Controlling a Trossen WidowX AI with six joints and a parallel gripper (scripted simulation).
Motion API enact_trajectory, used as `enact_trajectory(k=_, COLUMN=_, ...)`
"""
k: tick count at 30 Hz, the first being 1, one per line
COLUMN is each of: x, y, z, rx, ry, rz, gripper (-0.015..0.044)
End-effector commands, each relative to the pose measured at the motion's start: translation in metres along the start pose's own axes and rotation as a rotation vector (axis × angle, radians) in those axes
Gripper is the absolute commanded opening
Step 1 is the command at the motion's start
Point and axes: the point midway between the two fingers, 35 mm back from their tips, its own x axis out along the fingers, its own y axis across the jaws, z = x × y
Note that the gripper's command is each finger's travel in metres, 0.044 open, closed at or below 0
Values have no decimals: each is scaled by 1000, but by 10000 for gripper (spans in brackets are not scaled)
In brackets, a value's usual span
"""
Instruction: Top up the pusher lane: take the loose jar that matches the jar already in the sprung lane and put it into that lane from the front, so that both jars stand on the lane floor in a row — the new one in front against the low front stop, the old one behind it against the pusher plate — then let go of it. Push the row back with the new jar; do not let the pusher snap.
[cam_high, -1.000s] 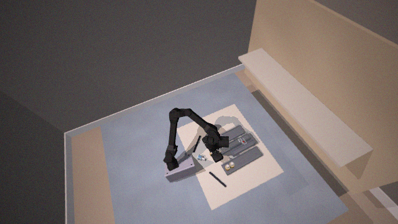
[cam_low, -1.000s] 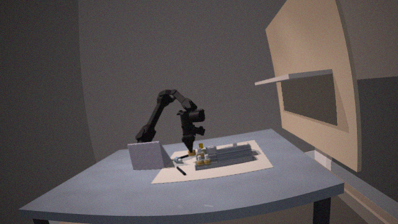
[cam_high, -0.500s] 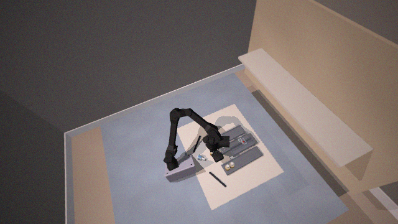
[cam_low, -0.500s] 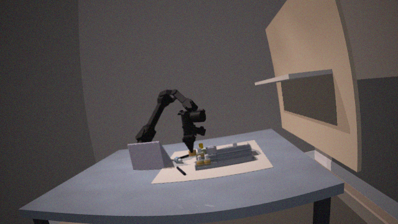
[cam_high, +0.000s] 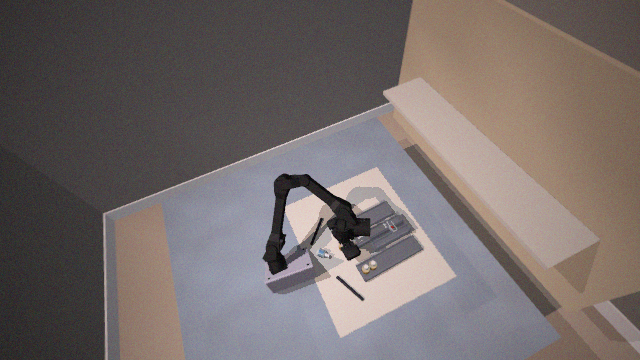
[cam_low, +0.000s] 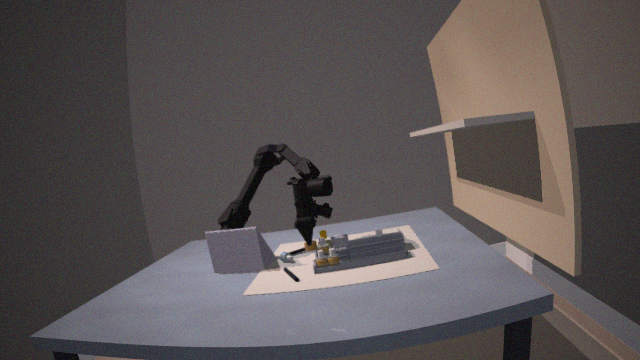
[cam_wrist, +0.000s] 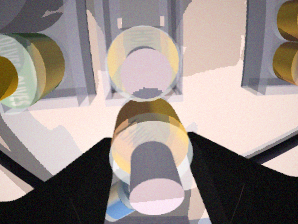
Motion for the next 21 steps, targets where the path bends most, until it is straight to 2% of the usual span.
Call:
enact_trajectory(k=1, x=-2, y=0, z=8, rx=-8, ry=-17, rz=-2, gripper=0)
enact_trajectory(k=21, x=-2, y=1, z=16, rx=-9, ry=-18, rz=-2, gripper=0)
